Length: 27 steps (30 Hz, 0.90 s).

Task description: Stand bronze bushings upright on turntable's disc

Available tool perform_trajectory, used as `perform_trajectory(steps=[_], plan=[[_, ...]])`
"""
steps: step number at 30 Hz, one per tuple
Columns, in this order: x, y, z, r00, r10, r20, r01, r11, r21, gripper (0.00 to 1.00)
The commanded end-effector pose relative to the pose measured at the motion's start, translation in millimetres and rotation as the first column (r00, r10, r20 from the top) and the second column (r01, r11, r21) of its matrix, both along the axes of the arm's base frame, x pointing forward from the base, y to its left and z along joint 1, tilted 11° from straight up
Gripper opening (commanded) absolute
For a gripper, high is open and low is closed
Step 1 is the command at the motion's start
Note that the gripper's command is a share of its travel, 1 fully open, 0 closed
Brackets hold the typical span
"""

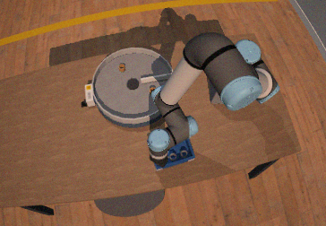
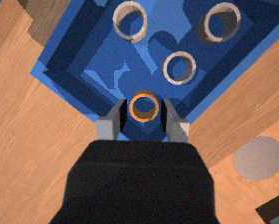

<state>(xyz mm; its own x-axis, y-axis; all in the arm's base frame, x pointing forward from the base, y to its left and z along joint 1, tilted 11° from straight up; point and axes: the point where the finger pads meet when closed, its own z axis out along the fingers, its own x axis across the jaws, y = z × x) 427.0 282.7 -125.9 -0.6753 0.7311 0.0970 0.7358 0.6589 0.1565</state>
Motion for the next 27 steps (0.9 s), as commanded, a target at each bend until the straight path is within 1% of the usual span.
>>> perform_trajectory(steps=[1, 10, 21, 27], plan=[[2.1, 1, 1.2, 1.0, 0.001, 0.005, -0.001, 1.0, 0.001, 0.76], [2.5, 2, -1.8, 1.0, 0.002, 0.005, -0.002, 1.0, 0.001, 0.76], [3.4, 6, -19.2, 1.0, 0.002, 0.005, -0.002, 1.0, 0.001, 0.76], [3.8, 6, -22.4, 1.0, 0.001, 0.005, -0.001, 1.0, 0.001, 0.76]])
